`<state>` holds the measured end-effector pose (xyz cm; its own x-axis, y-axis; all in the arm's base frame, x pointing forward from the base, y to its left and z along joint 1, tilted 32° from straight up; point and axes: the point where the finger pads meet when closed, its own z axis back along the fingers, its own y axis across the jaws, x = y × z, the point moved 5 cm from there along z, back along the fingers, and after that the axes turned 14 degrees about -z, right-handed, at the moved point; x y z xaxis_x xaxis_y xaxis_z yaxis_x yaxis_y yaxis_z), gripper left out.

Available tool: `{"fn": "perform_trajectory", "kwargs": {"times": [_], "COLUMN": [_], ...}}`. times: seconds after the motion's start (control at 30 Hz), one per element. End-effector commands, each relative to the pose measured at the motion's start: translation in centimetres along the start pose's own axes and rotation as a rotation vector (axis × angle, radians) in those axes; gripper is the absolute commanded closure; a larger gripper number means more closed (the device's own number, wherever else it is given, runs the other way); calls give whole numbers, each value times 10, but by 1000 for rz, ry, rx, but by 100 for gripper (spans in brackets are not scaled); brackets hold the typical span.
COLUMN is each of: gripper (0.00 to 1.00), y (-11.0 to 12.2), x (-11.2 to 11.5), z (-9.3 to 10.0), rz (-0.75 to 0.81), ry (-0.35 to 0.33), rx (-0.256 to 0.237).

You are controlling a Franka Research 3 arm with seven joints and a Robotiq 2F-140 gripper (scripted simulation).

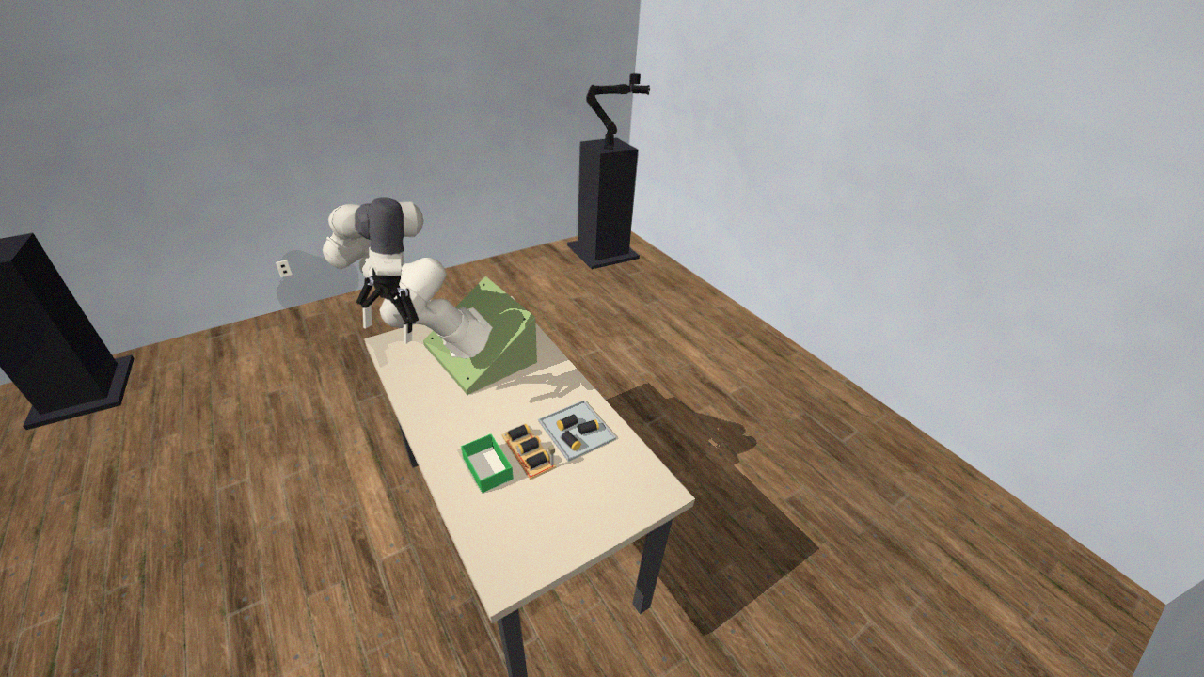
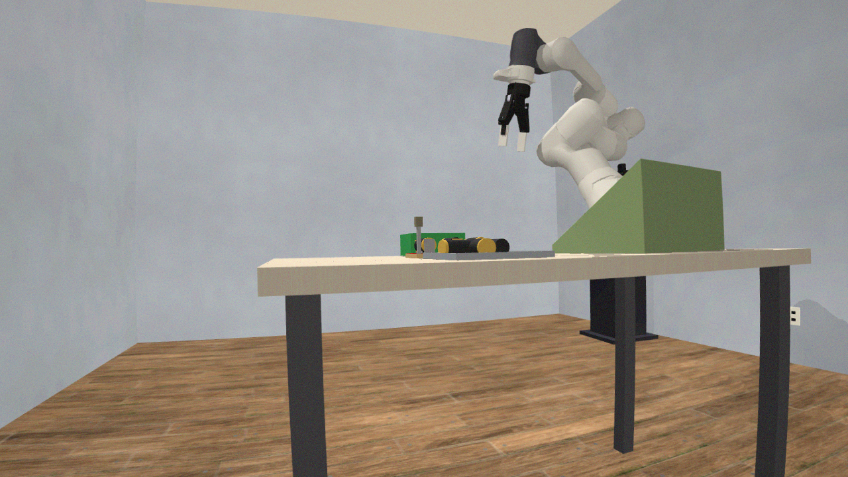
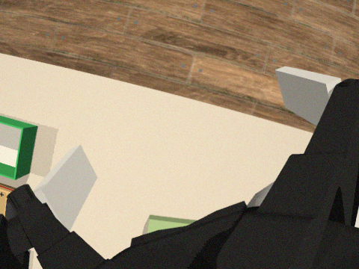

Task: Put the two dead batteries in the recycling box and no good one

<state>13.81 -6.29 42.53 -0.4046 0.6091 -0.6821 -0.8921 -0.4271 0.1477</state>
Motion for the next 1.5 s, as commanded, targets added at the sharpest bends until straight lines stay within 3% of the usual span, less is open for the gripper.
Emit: {"fn": "perform_trajectory", "kwargs": {"times": [0.0,0.6,0.8,0.9,1.03,1.1,1.27,1.47], "gripper": [0,0,0,0,0,0,0,0], "y": [0,0,-19,-44,-98,-98,-189,-283], "x": [0,0,-3,-6,-5,-5,11,52], "z": [0,0,4,7,11,11,4,-32], "rz": [0,2,124,284,598,598,1090,1689], "ry": [0,0,-7,-17,-38,-38,-69,-92], "rx": [0,0,-18,-40,-85,-85,-155,-233]}}
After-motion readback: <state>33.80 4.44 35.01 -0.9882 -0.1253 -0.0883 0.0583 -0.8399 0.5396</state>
